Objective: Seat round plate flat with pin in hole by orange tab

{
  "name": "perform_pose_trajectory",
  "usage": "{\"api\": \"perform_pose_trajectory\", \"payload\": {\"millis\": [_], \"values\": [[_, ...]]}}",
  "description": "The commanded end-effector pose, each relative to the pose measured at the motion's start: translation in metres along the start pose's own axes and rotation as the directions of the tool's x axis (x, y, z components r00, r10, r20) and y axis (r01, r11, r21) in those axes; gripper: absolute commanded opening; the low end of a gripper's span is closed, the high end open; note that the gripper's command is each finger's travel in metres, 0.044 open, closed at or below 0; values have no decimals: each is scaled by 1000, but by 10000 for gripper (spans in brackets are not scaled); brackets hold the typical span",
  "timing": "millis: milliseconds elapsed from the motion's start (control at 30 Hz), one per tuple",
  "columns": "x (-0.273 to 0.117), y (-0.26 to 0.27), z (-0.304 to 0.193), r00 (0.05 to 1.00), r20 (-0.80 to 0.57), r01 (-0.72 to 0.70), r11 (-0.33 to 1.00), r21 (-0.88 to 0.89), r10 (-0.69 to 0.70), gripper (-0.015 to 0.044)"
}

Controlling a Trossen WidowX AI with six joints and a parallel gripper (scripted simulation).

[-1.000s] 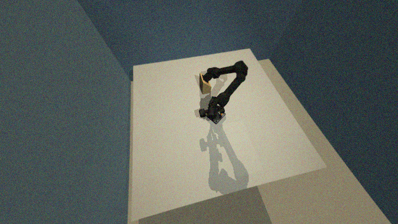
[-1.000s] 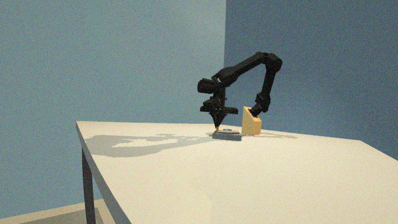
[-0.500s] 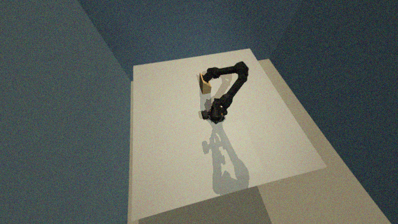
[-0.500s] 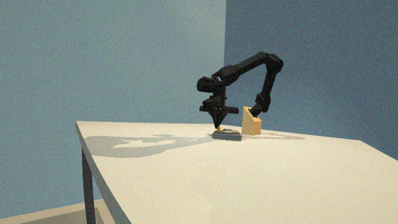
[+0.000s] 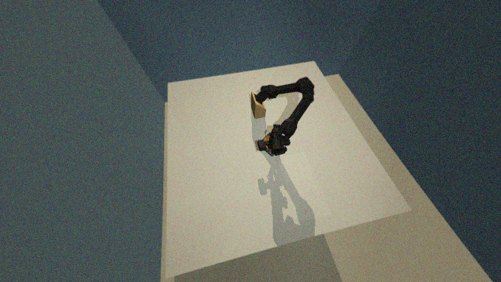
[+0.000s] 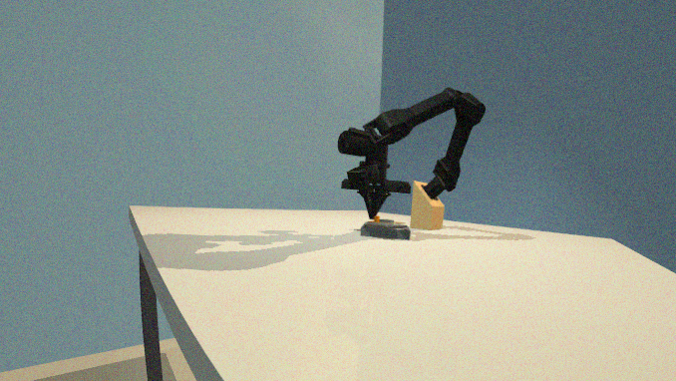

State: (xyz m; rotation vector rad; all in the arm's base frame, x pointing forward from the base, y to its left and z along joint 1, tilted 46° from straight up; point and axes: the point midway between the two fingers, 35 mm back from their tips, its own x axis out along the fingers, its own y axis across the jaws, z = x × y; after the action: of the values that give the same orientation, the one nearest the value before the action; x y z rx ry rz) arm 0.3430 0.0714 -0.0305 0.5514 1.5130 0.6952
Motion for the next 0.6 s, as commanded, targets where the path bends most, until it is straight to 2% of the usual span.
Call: {"api": "perform_pose_trajectory", "payload": {"millis": [0, 567], "values": [[-2, 7, 2, 1000, 5, -5, 1000, 1, 5, 0], [-3, 25, 0, 1000, 5, -5, 1000, 2, 5, 0]]}}
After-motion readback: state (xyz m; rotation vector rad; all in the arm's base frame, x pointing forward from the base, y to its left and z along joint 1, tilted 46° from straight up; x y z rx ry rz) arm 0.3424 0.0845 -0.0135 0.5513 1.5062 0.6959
